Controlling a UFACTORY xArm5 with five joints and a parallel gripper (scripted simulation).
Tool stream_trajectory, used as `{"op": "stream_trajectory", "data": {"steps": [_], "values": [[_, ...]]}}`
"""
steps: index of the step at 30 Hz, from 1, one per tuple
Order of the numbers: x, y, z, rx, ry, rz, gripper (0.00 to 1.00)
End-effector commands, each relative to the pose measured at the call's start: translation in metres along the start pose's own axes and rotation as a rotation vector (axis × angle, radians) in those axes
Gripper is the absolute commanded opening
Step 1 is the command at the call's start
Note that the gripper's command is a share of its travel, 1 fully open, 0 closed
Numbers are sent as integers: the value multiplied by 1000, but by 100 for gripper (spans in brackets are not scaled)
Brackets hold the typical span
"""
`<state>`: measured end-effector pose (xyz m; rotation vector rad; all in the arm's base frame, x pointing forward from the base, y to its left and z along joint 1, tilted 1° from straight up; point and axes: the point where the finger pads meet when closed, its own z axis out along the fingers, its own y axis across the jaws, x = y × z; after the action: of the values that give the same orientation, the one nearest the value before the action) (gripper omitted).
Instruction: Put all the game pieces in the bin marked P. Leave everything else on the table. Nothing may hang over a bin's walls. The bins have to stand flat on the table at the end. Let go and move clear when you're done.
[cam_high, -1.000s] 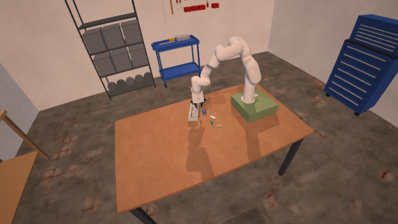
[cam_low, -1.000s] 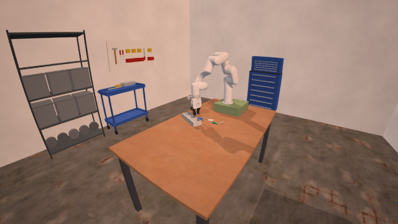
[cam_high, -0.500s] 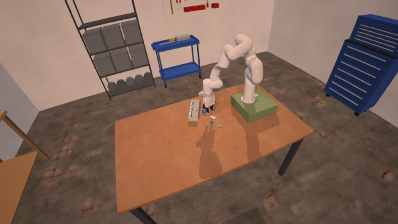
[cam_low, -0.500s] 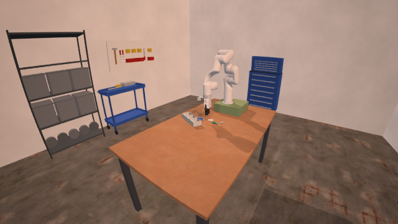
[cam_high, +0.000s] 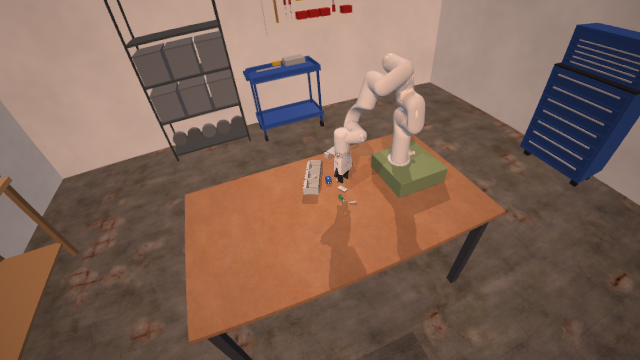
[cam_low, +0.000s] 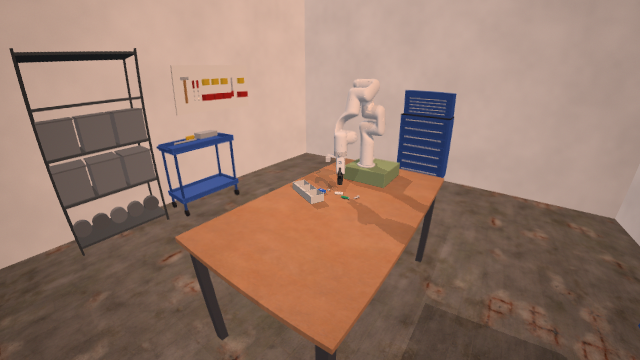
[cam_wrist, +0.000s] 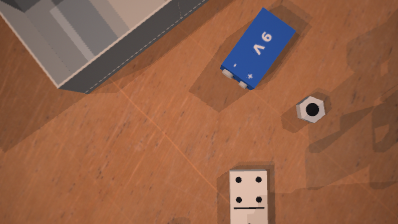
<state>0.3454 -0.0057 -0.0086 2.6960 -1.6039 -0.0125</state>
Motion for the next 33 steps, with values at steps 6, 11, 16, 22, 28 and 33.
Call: {"op": "stream_trajectory", "data": {"steps": [6,11,16,22,28,33], "values": [[4,-1,-1,3,1,-2,42],[4,-1,-1,3,1,-2,42],[5,-1,-1,3,1,-2,42],[5,-1,-1,3,1,-2,42],[5,-1,-1,3,1,-2,42],[5,-1,-1,3,1,-2,42]]}}
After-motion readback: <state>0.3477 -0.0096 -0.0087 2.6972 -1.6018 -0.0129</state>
